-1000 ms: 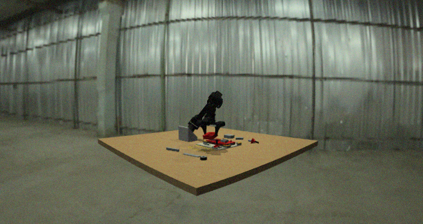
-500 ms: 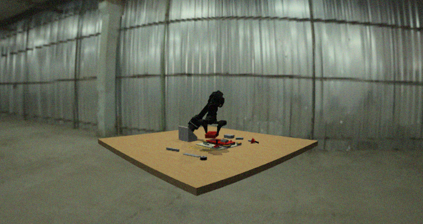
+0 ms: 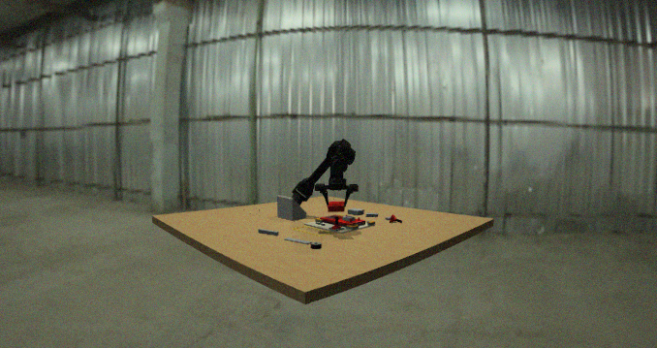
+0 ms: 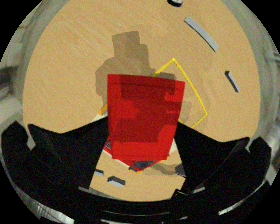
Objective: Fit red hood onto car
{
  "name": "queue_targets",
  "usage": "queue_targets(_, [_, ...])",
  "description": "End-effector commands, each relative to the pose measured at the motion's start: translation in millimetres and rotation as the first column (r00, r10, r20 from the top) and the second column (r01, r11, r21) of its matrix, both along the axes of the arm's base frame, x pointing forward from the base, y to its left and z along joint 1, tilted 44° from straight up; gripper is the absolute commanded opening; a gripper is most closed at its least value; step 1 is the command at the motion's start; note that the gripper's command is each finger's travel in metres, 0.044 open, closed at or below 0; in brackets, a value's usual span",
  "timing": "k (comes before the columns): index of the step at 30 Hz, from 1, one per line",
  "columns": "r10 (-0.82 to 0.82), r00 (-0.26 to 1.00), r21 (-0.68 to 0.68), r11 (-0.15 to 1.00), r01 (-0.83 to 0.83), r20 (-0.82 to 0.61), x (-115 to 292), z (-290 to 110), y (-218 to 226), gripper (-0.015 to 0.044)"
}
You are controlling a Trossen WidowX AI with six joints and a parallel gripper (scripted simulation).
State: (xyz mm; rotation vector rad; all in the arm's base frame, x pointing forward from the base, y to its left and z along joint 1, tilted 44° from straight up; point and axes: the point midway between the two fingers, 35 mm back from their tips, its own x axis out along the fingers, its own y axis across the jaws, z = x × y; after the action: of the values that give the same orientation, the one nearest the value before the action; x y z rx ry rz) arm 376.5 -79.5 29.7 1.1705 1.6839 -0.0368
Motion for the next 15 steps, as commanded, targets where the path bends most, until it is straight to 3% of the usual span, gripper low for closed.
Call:
queue_targets(1, [0.055, 0.996, -0.005, 0.998, -0.055, 0.070, -2, 12, 9, 0.0000])
queue_targets(15, [0.223, 0.944, -0.046, 0.975, -0.219, 0.242, -13, 39, 36, 0.0000])
